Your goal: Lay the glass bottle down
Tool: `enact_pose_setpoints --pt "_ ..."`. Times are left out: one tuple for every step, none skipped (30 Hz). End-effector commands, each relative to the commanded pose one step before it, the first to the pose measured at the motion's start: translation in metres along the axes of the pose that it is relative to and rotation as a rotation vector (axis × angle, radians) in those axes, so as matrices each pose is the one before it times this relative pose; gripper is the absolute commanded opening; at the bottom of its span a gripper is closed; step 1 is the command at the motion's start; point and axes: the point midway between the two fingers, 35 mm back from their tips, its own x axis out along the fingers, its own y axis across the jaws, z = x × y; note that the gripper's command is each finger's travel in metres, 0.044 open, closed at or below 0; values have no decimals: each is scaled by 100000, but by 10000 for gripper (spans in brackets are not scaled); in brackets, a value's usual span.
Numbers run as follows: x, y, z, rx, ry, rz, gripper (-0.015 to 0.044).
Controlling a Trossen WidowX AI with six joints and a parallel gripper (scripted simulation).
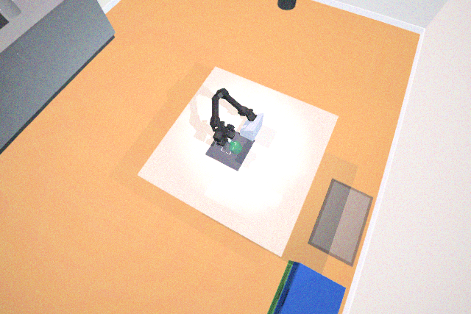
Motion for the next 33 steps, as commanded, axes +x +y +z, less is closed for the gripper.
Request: enact_pose_setpoints --pt "22 32 -980 233 1054 -27 111" --pt "8 1 -115 -57 -245 3 111" --pt "8 1 -117 -58 -241 3 111" --pt "9 1 -117 -59 -239 3 111" --pt "9 1 -118 -60 -237 3 111" --pt "10 1 -119 -60 -236 2 111" --pt "11 1 -120 -61 -235 0 111" --pt "11 1 -121 -61 -235 -1 111" --pt "12 2 -123 -62 -234 -2 111" --pt "13 2 -125 -62 -232 -4 111" --pt "14 2 -127 -62 -229 -5 111" --pt "15 2 -128 -62 -226 -7 111" --pt "15 2 -129 -62 -224 -8 111" --pt "16 2 -132 -61 -222 -10 111" --pt "18 2 -134 -61 -218 -12 111" --pt "19 2 -136 -61 -214 -14 111" --pt "20 2 -137 -61 -211 -16 111" --pt "21 3 -136 -60 -208 -17 111" --pt "21 3 -136 -59 -204 -19 111" --pt "22 3 -136 -59 -200 -21 111" --pt "23 3 -135 -58 -196 -23 111" --pt "24 3 -135 -57 -192 -24 111" --pt "25 3 -134 -56 -186 -26 111" --pt "26 3 -134 -54 -181 -27 111" --pt "27 3 -134 -53 -177 -29 111" --pt "28 3 -133 -51 -172 -30 111" --pt "28 4 -133 -49 -167 -32 111" --pt "29 4 -133 -48 -163 -33 111" --pt "30 4 -132 -46 -159 -35 111" --pt "31 4 -132 -45 -154 -36 111" --pt "32 4 -131 -43 -149 -37 111" --pt "33 4 -131 -41 -143 -38 111" --pt "34 4 -131 -39 -138 -39 111"
